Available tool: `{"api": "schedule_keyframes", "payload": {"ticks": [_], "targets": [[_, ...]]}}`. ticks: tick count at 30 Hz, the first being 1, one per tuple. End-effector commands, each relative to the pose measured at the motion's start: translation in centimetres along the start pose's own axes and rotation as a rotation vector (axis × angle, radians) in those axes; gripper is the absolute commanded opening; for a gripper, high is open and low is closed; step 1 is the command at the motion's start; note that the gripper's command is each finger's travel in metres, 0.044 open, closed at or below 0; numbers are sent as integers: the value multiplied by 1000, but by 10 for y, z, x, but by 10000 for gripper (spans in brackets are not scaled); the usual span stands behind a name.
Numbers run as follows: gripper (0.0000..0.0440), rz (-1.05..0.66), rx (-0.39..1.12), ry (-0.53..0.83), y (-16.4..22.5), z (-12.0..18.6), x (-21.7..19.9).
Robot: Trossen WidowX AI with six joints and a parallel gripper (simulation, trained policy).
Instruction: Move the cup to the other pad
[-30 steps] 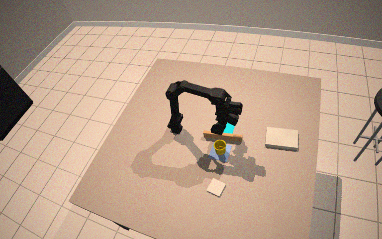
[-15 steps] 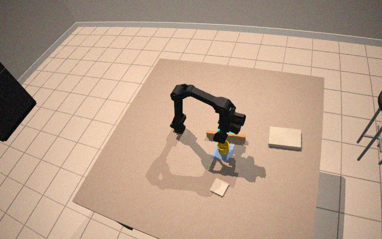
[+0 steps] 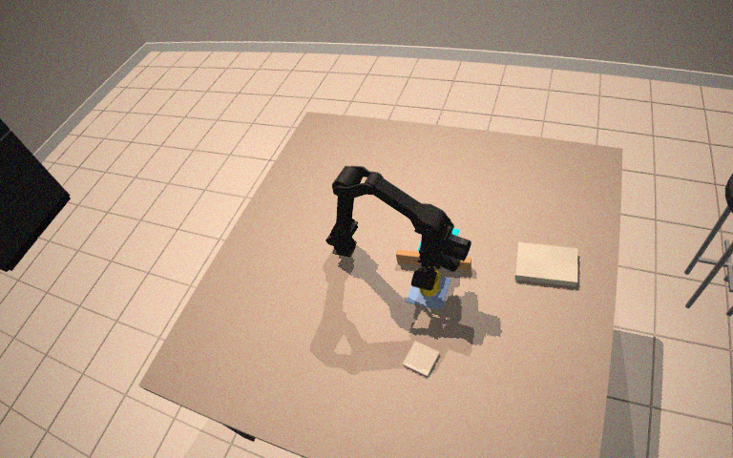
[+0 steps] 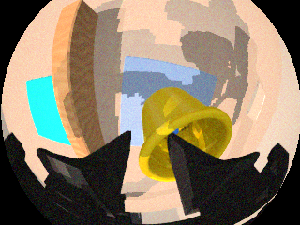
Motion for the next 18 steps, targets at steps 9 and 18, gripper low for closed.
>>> {"api": "schedule_keyframes", "payload": {"ticks": [9,18], "targets": [[1,156,28,-13,2,-19,-1],[11,233,2,-26,4,3,-3]]}}
Point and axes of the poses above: the point midway between the two fingers, 35 mm back from their tips, its own z axis back along the fingers, its own x axis across the jaws, y = z × x, the point moved 6 cm from there along z, back along the fingers, and after that the axes turned 13 degrees about -z, right-handed, at the moved point
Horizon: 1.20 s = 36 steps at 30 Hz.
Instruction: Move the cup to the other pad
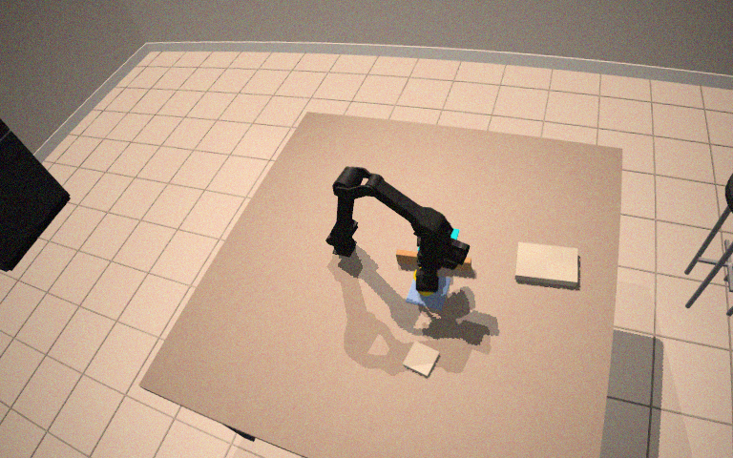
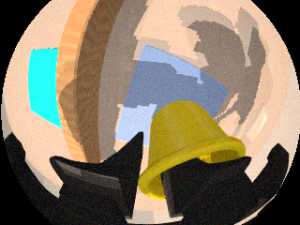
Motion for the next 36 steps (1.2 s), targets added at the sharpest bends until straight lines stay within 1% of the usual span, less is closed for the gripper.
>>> {"api": "schedule_keyframes", "payload": {"ticks": [1,11,21,26,36], "targets": [[12,26,-28,-5,1,14,1],[6,66,-70,-11,3,44,10],[8,110,-123,-7,-2,68,29],[0,134,-153,-4,-4,76,43],[0,182,-210,-1,-7,86,76]]}}
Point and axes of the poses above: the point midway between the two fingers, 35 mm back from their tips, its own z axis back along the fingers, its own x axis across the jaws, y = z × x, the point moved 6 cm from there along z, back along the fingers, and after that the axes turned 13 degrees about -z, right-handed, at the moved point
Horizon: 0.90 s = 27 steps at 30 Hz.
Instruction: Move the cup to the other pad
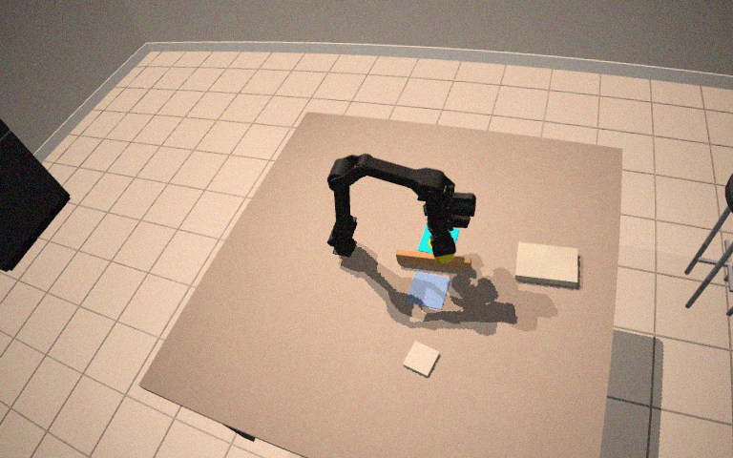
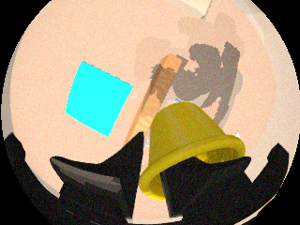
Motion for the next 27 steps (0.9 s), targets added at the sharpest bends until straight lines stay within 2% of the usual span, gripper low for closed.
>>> {"api": "schedule_keyframes", "payload": {"ticks": [1,15,27], "targets": [[0,11,-32,-3,-3,5,11],[0,64,-88,-14,-11,4,62],[0,89,-106,-20,-7,-12,101]]}}
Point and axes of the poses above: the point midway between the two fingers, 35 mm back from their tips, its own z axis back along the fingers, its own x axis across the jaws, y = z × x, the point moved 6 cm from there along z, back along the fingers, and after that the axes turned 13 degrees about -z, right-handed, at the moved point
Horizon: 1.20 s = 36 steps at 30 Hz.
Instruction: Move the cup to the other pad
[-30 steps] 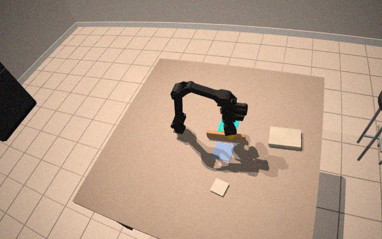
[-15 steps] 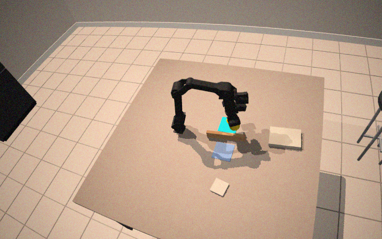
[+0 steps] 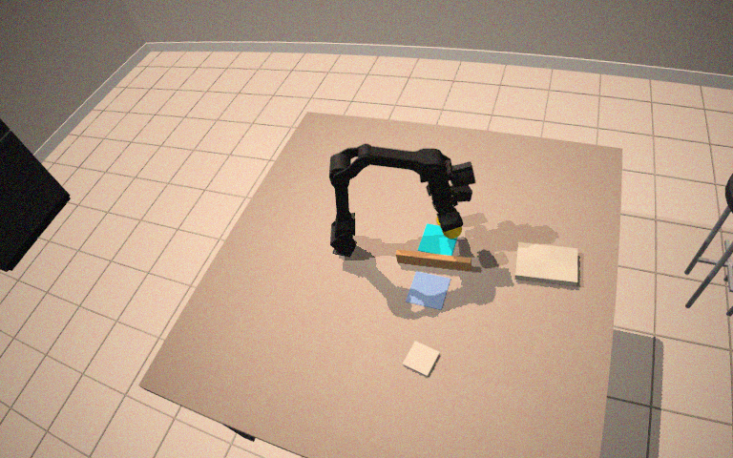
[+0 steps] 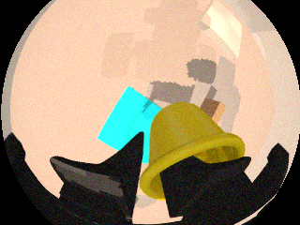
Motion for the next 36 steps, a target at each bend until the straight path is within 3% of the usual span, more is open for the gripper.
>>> {"api": "schedule_keyframes", "payload": {"ticks": [1,13,23,29,33,36], "targets": [[0,-2,2,3,4,-8,8],[3,-21,11,13,19,-38,22],[38,-46,10,20,32,-57,24],[76,-66,-7,13,33,-60,22],[153,-82,-50,-8,29,-53,21],[156,-88,-79,-23,27,-47,21]]}}
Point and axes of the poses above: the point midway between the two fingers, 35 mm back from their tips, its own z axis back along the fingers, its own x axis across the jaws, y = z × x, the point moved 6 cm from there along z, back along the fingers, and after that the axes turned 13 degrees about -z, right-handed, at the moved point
